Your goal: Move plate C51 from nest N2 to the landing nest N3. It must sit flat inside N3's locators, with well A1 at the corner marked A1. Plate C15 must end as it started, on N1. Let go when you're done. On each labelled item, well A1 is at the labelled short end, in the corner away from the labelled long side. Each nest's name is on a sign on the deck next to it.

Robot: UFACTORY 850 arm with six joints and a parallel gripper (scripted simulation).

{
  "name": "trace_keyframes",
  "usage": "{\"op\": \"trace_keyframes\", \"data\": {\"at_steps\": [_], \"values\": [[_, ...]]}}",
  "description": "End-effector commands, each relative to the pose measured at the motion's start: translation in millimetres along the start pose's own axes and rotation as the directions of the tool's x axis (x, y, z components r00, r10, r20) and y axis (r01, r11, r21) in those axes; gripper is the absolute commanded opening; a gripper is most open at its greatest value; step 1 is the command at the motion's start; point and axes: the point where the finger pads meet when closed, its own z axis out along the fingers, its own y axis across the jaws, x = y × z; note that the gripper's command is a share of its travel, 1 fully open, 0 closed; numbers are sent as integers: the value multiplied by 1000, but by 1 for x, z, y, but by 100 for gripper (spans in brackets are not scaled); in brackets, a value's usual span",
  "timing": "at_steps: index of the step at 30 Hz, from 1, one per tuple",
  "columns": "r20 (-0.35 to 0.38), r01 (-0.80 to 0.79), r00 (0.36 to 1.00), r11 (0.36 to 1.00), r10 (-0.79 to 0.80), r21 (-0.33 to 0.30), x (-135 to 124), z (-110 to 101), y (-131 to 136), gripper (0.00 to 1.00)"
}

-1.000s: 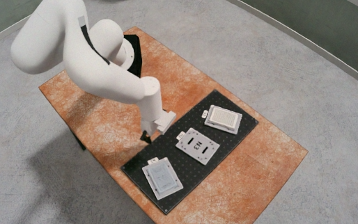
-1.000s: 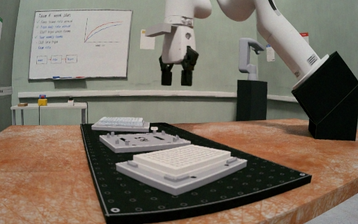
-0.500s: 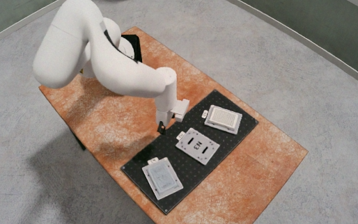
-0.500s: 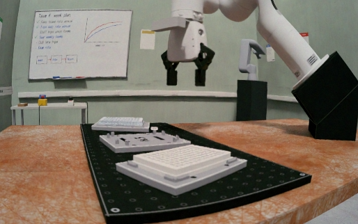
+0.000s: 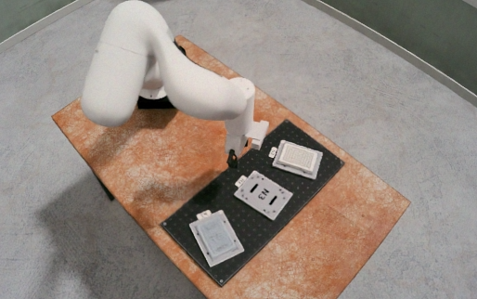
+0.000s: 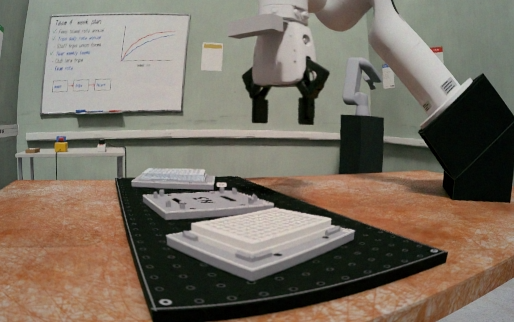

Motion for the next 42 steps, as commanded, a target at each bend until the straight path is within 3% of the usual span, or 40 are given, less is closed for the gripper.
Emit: {"op": "trace_keyframes", "data": {"at_steps": [1,22,42], "values": [[1,-2,1000,1000,2,-3,12,1,-20,100],[1,-2,1000,1000,2,-3,54,2,-103,100],[1,-2,1000,1000,2,-3,54,2,-103,100]]}}
